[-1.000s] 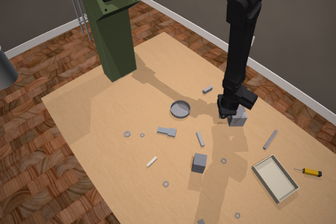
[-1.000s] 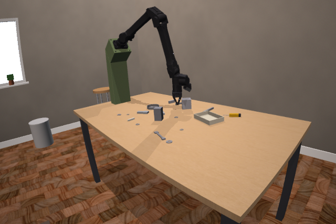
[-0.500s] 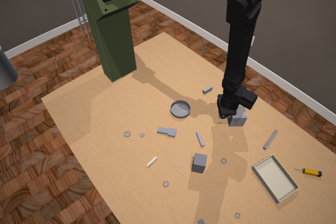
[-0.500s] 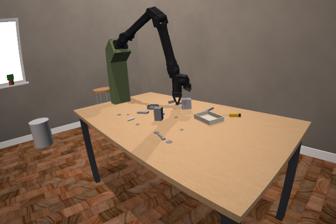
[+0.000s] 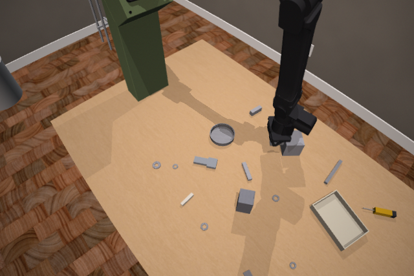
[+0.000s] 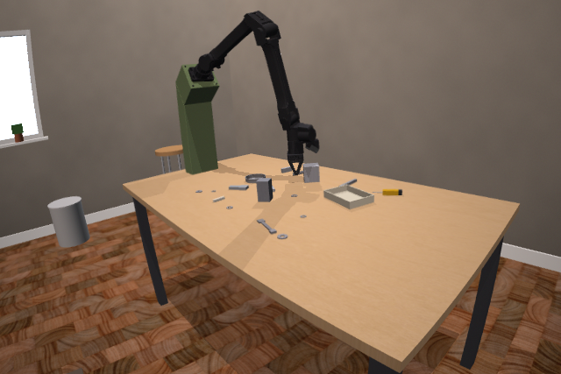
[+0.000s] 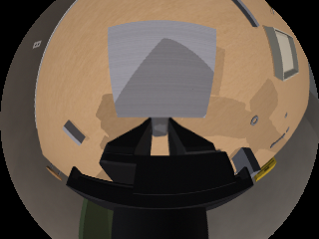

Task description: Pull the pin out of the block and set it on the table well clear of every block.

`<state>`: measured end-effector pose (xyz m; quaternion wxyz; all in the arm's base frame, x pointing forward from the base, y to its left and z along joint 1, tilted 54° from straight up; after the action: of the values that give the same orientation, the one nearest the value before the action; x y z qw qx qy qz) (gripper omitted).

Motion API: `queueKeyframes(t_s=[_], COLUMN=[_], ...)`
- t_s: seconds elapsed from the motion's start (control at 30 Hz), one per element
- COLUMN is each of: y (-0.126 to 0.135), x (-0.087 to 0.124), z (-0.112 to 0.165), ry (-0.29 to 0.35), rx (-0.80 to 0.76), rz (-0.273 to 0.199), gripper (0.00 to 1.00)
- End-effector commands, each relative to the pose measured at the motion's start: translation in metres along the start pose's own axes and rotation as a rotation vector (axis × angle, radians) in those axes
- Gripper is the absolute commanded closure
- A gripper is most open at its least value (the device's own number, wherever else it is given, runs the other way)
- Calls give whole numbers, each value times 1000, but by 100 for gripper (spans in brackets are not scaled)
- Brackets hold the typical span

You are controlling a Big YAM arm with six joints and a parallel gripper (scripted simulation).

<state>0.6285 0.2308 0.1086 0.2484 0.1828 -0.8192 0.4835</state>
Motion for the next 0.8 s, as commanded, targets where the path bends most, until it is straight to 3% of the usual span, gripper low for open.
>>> queueKeyframes(t_s=[0.0, 0.77], y=[-5, -4], x=[-4, -5], z=[12, 19], ry=[11, 14], rx=[4, 5], rz=[5, 2], gripper=[100, 100])
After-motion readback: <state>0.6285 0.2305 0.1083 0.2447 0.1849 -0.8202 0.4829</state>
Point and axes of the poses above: the point where the finger pads meet when closed, its own x axis back along the fingers, its own y axis across the jaws, z = x × y, the point moved 2 cm from there along x, back along the fingers, and after that the axes turned 9 degrees about x, right-handed, at the moved point
